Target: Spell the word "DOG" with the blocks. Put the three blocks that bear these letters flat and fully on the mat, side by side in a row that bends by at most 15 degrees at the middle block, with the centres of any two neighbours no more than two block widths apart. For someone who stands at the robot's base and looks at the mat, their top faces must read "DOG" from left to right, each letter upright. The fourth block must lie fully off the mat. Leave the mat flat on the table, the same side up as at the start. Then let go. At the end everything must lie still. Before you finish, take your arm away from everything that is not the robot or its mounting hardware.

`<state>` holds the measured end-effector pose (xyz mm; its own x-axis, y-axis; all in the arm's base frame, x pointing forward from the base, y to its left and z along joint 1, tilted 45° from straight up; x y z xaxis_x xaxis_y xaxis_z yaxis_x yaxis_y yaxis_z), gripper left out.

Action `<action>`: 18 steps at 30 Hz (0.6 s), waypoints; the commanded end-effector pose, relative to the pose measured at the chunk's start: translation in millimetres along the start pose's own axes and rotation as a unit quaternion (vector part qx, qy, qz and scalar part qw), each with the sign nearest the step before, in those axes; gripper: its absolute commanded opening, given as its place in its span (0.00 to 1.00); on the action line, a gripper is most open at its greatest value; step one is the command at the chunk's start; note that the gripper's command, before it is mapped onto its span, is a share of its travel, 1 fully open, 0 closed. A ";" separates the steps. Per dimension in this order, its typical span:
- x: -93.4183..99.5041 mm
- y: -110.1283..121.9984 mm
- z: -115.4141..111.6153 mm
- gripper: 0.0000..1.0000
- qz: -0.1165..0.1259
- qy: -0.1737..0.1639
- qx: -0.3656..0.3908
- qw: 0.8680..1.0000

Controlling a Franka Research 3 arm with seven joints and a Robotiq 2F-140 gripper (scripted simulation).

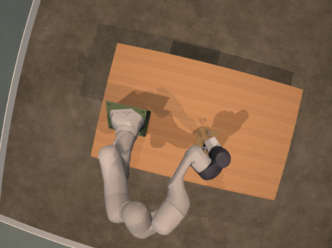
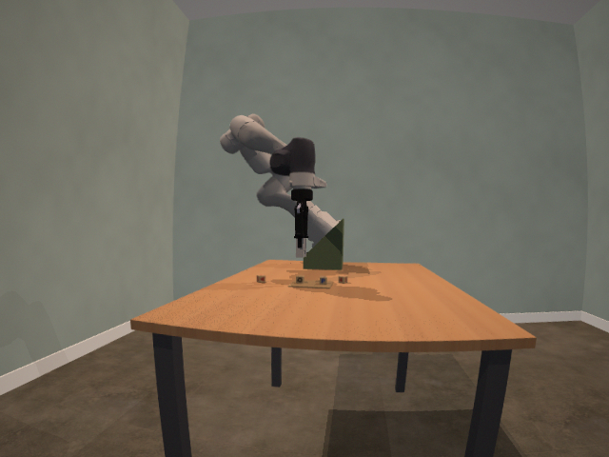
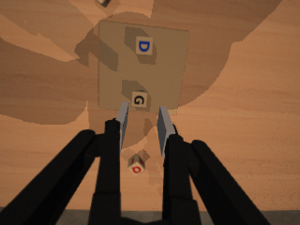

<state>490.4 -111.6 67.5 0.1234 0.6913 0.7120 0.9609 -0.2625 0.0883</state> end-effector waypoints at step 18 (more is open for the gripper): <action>-0.1 -2.9 -2.6 1.00 0.006 -0.005 0.008 1.000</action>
Point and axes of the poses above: the point where the finger pads meet when closed, its own x axis back along the fingers, its own y axis across the jaws, z = x × y, the point moved 7 cm from there along x, back along the fingers, and after that the axes turned 3 degrees about -x, right-handed, at the moved point
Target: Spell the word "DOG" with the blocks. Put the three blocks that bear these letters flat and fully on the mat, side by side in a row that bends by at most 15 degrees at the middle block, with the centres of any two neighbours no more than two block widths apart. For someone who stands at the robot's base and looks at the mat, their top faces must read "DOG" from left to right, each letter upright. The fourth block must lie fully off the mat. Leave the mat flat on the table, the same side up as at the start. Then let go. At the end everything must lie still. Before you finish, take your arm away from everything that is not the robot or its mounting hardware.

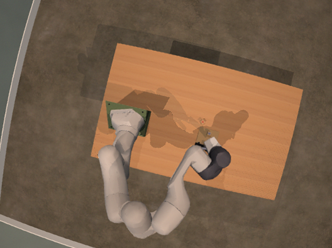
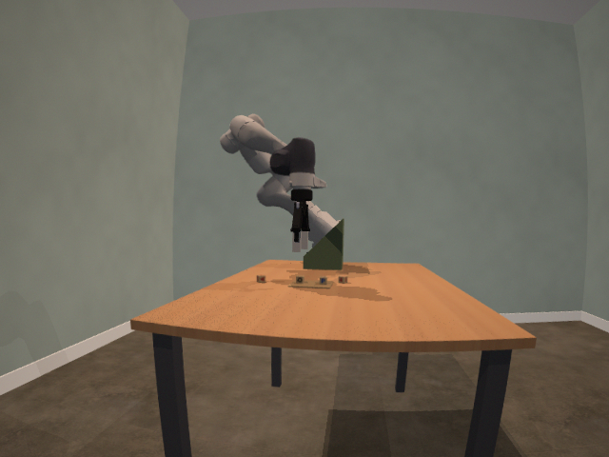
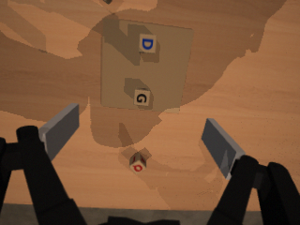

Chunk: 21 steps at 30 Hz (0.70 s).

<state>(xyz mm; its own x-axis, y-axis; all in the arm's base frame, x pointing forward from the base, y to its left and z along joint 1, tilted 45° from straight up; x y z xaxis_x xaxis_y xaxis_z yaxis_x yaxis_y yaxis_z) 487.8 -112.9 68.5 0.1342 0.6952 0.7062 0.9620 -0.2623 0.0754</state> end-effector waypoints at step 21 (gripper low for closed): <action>-3.5 -26.6 59.8 1.00 0.001 -0.003 0.203 0.979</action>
Point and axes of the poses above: the point where the finger pads meet when closed, its own x axis back along the fingers, its own y axis across the jaws, z = x × y, the point moved 7 cm from there along x, back along the fingers, and after that the axes turned 3 degrees about -x, right-handed, at the moved point
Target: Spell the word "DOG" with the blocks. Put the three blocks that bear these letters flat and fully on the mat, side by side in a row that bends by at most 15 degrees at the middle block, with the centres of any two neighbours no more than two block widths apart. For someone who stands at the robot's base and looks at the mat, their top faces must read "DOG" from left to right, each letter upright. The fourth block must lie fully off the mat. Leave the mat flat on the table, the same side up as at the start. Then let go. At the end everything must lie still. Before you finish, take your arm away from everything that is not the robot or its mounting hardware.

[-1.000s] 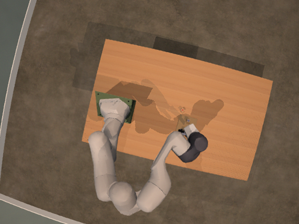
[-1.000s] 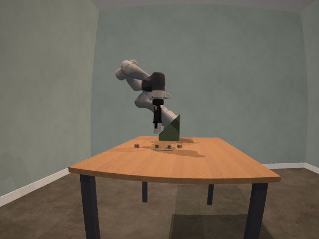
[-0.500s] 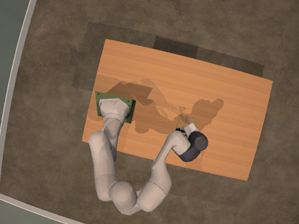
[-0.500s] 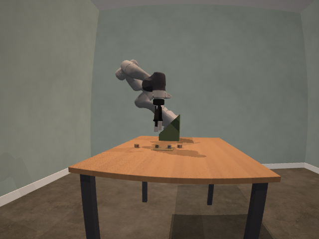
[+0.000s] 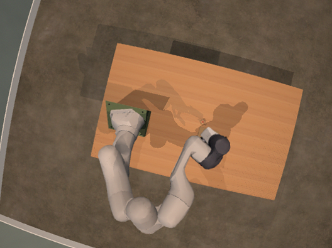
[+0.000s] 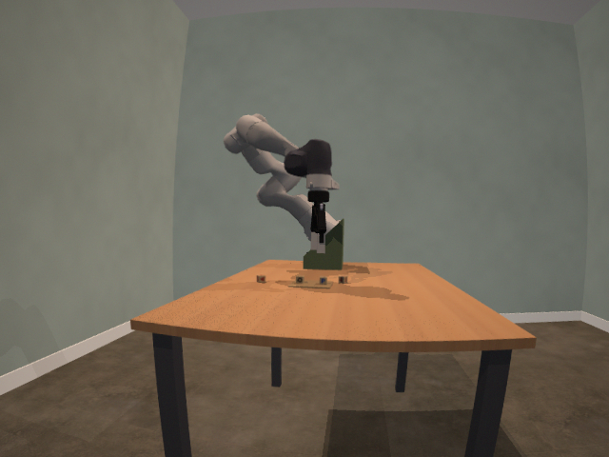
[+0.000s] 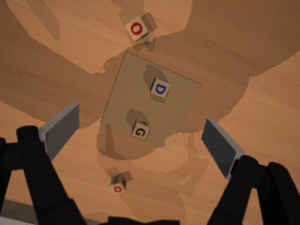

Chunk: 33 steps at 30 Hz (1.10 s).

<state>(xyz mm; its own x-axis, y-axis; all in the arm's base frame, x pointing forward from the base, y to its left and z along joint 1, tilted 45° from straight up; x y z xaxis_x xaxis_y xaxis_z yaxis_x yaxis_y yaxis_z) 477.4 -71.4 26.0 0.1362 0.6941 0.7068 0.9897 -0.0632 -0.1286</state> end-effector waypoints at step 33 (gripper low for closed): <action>-6.8 -25.7 94.9 1.00 0.001 -0.001 0.331 0.944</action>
Point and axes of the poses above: the point where the finger pads meet when closed, its own x axis back along the fingers, its own y axis across the jaws, z = x × y, the point moved 7 cm from there along x, back along the fingers, and after that the axes turned 3 degrees about -x, right-handed, at the moved point
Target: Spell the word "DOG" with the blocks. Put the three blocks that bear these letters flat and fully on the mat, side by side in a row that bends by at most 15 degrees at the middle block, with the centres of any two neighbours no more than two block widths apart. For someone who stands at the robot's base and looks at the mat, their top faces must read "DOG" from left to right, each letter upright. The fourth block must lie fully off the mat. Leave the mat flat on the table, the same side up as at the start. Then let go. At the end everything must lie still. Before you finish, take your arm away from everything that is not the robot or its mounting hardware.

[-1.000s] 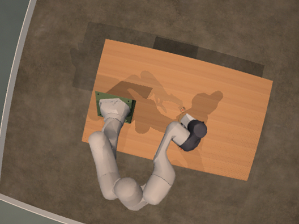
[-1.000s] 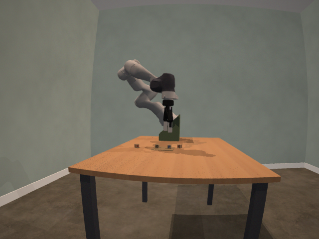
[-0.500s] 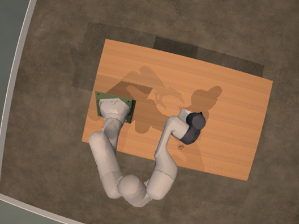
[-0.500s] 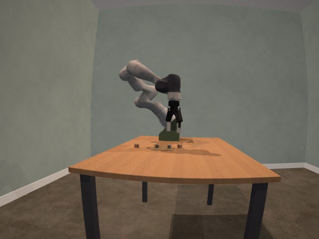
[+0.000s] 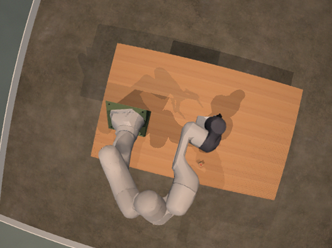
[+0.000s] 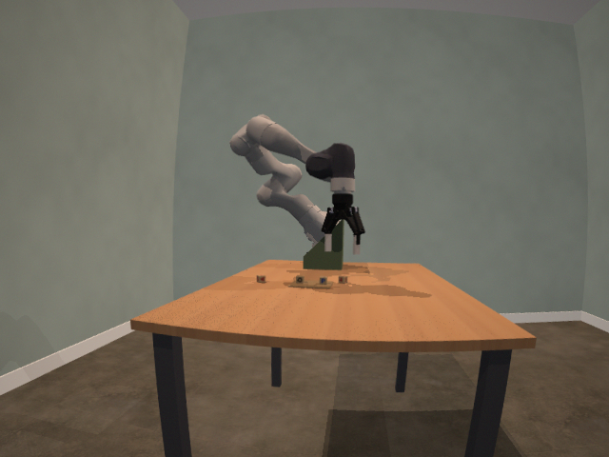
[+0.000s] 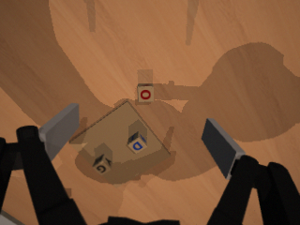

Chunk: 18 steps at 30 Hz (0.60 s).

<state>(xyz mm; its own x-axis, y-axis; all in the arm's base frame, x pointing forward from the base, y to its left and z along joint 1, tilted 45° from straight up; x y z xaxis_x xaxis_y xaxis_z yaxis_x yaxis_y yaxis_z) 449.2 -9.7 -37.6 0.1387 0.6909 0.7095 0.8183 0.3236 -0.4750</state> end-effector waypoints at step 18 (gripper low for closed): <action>-1.2 1.7 9.5 0.25 0.002 -0.002 0.073 0.997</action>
<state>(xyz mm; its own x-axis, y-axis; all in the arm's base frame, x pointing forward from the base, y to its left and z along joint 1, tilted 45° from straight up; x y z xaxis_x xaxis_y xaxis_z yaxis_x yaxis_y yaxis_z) 444.7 -3.3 -44.5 0.1394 0.6920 0.7083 0.7442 0.3987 -0.5360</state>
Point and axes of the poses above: the point where the finger pads meet when closed, its own x axis back along the fingers, its own y axis across the jaws, z = x × y, the point moved 7 cm from there along x, back along the fingers, and after that the axes turned 3 degrees about -x, right-handed, at the moved point
